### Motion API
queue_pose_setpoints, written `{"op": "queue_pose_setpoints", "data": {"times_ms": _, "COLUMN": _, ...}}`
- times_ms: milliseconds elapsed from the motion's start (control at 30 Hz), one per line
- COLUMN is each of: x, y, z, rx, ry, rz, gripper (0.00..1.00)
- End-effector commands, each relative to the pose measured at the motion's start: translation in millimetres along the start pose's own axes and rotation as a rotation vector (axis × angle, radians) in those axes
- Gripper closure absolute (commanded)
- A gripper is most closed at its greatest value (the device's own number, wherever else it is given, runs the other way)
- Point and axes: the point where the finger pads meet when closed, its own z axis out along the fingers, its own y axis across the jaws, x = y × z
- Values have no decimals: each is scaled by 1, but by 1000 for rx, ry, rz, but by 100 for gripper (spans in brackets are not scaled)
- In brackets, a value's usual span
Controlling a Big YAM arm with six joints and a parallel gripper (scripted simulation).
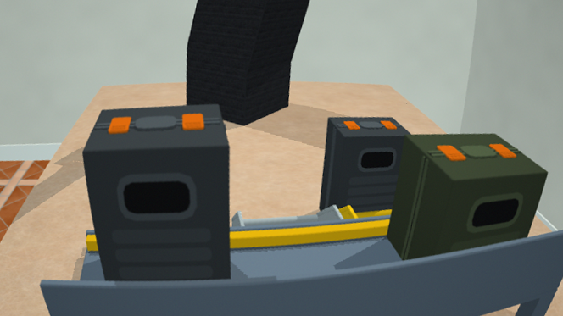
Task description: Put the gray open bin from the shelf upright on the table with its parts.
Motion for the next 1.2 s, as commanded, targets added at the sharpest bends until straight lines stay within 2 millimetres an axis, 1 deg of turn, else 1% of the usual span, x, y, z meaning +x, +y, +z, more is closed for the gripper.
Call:
{"op": "queue_pose_setpoints", "data": {"times_ms": 0, "x": 45, "y": -1, "z": 3, "rx": 28, "ry": 95, "rz": 40, "gripper": 0}}
{"op": "queue_pose_setpoints", "data": {"times_ms": 133, "x": 103, "y": -6, "z": 4, "rx": 59, "ry": 209, "rz": 26, "gripper": 0}}
{"op": "queue_pose_setpoints", "data": {"times_ms": 200, "x": 103, "y": -6, "z": 4, "rx": 59, "ry": 209, "rz": 26, "gripper": 0}}
{"op": "queue_pose_setpoints", "data": {"times_ms": 267, "x": 136, "y": -9, "z": 5, "rx": 78, "ry": 273, "rz": 18, "gripper": 0}}
{"op": "queue_pose_setpoints", "data": {"times_ms": 400, "x": 212, "y": -15, "z": 7, "rx": 114, "ry": 423, "rz": 0, "gripper": 0}}
{"op": "queue_pose_setpoints", "data": {"times_ms": 433, "x": 229, "y": -10, "z": 9, "rx": 104, "ry": 453, "rz": 15, "gripper": 0}}
{"op": "queue_pose_setpoints", "data": {"times_ms": 500, "x": 267, "y": -16, "z": 9, "rx": 127, "ry": 527, "rz": 4, "gripper": 0}}
{"op": "queue_pose_setpoints", "data": {"times_ms": 600, "x": 310, "y": -18, "z": 11, "rx": 146, "ry": 611, "rz": -7, "gripper": 0}}
{"op": "queue_pose_setpoints", "data": {"times_ms": 700, "x": 348, "y": -22, "z": 13, "rx": 166, "ry": 687, "rz": -17, "gripper": 0}}
{"op": "queue_pose_setpoints", "data": {"times_ms": 767, "x": 348, "y": -22, "z": 13, "rx": 166, "ry": 687, "rz": -17, "gripper": 0}}
{"op": "queue_pose_setpoints", "data": {"times_ms": 800, "x": 342, "y": 4, "z": 13, "rx": 132, "ry": 698, "rz": 21, "gripper": 0}}
{"op": "queue_pose_setpoints", "data": {"times_ms": 833, "x": 361, "y": -3, "z": 12, "rx": 145, "ry": 728, "rz": 3, "gripper": 0}}
{"op": "queue_pose_setpoints", "data": {"times_ms": 867, "x": 381, "y": -21, "z": 13, "rx": 178, "ry": 755, "rz": -22, "gripper": 0}}
{"op": "queue_pose_setpoints", "data": {"times_ms": 900, "x": 394, "y": -26, "z": 14, "rx": 190, "ry": 778, "rz": -30, "gripper": 0}}
{"op": "queue_pose_setpoints", "data": {"times_ms": 1067, "x": 444, "y": -31, "z": 15, "rx": 217, "ry": 875, "rz": -43, "gripper": 0}}
{"op": "queue_pose_setpoints", "data": {"times_ms": 1100, "x": 450, "y": -25, "z": 16, "rx": 210, "ry": 891, "rz": -38, "gripper": 0}}
{"op": "queue_pose_setpoints", "data": {"times_ms": 1167, "x": 467, "y": -25, "z": 16, "rx": 216, "ry": 925, "rz": -41, "gripper": 0}}
